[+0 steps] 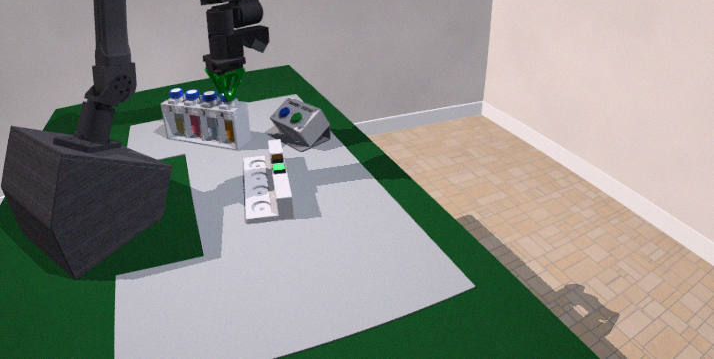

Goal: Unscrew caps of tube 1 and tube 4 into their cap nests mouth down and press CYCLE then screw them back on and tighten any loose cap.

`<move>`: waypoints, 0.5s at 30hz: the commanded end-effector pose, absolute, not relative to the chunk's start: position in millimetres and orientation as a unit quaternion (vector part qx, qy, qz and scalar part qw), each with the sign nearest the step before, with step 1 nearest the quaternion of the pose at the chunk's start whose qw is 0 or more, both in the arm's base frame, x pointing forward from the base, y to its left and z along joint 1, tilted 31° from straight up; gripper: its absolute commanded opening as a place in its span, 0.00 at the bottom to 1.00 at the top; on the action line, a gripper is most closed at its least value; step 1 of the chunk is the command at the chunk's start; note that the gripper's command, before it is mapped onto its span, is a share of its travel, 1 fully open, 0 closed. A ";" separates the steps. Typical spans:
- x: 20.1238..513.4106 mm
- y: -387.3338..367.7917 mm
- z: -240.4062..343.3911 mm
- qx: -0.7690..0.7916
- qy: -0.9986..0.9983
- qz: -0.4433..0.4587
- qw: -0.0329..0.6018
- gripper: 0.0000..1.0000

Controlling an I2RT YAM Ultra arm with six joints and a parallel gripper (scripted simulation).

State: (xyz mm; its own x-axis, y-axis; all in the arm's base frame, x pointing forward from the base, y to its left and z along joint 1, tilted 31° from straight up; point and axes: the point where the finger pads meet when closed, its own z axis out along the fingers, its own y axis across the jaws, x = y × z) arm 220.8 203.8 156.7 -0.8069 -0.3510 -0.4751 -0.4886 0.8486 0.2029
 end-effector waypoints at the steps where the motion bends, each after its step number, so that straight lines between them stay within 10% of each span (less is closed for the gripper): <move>1: 221.9 204.9 159.7 -0.153 0.949 0.179 0.208 0.00; 8: 221.9 204.9 159.7 -0.153 0.949 0.179 0.208 0.00; 9: 221.9 204.9 159.7 -0.153 0.949 0.179 0.208 0.49; 15: 221.9 204.8 159.7 -0.153 0.949 0.179 0.208 0.49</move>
State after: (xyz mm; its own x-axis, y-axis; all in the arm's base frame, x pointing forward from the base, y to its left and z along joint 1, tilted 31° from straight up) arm 221.1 204.0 156.9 -0.8693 -0.2223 -0.4415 -0.3654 0.8906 0.2708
